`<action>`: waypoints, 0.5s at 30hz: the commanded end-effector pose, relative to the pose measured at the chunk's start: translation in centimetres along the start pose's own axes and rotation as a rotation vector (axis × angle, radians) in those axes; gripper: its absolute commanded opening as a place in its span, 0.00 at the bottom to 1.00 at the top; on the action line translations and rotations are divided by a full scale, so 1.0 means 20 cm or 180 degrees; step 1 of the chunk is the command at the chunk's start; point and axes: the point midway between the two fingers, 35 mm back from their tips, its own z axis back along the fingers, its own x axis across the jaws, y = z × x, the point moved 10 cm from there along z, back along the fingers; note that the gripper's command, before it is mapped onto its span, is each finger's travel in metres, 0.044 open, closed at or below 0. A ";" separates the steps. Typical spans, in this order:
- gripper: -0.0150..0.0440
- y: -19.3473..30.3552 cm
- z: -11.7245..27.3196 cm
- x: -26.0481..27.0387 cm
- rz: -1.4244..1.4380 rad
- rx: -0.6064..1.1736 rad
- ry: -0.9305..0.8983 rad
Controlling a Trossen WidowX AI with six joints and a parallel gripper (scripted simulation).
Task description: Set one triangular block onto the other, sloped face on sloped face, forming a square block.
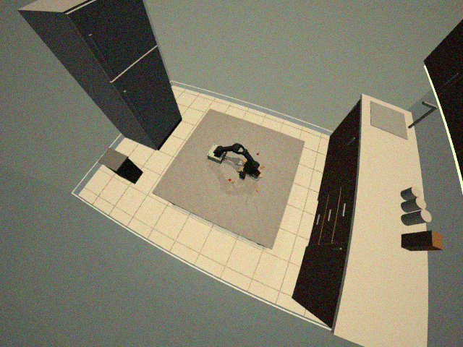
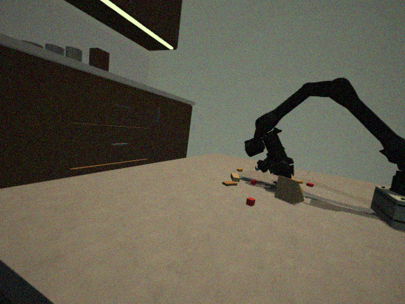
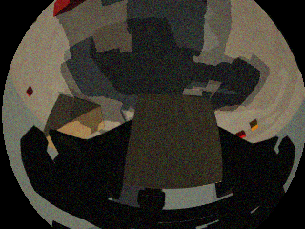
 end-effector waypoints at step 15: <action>0.25 0.23 0.01 0.00 0.0002 -0.0846 -0.0004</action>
